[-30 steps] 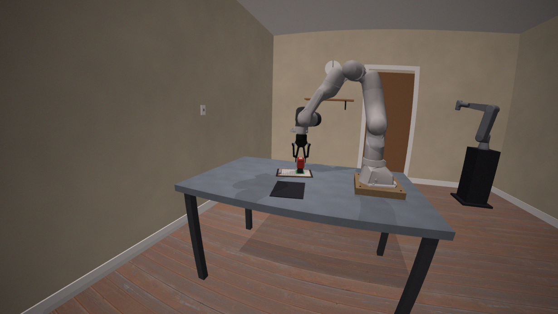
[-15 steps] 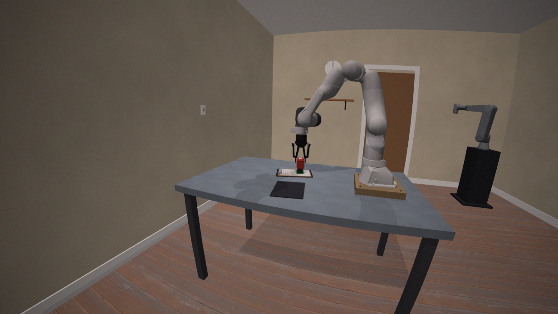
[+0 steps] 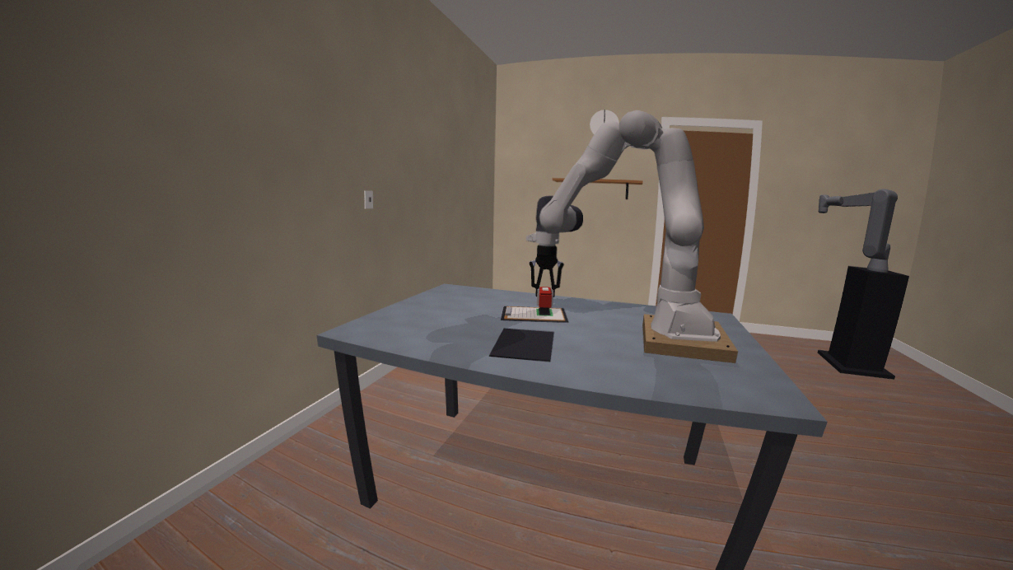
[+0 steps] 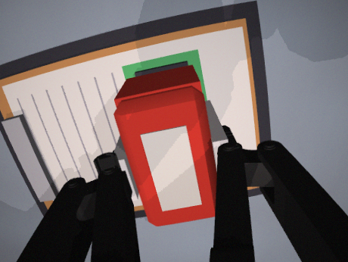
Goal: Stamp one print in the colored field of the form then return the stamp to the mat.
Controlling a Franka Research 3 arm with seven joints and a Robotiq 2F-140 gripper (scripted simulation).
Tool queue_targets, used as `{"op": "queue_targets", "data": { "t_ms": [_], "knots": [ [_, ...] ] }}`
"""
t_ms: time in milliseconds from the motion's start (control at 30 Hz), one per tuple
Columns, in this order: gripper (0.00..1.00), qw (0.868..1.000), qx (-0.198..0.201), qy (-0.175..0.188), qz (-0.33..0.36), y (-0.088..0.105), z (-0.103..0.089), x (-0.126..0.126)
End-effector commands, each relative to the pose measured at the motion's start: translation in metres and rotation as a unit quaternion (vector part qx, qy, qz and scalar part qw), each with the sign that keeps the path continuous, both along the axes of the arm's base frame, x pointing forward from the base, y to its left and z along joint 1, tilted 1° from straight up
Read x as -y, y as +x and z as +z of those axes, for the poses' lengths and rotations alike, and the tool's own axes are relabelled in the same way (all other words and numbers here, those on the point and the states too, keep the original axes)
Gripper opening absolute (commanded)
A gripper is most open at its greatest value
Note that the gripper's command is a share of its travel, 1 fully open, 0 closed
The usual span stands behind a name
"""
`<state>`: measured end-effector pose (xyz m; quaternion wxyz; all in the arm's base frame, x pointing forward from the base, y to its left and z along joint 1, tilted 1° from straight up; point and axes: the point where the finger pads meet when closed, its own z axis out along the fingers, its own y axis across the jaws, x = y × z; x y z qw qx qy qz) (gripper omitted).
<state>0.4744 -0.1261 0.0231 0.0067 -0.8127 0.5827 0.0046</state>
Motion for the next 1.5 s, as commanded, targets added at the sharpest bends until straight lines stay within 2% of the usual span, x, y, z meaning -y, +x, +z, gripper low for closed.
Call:
{"op": "queue_targets", "data": {
  "t_ms": [0, 167, 1467],
  "knots": [
    [0.18, 1.000, 0.001, 0.000, 0.003, 0.001, -0.011, -0.001],
    [0.18, 1.000, 0.001, 0.000, 0.003, 0.001, -0.018, -0.001],
    [0.18, 1.000, 0.001, 0.000, 0.003, 0.001, -0.018, -0.001]
  ]
}}
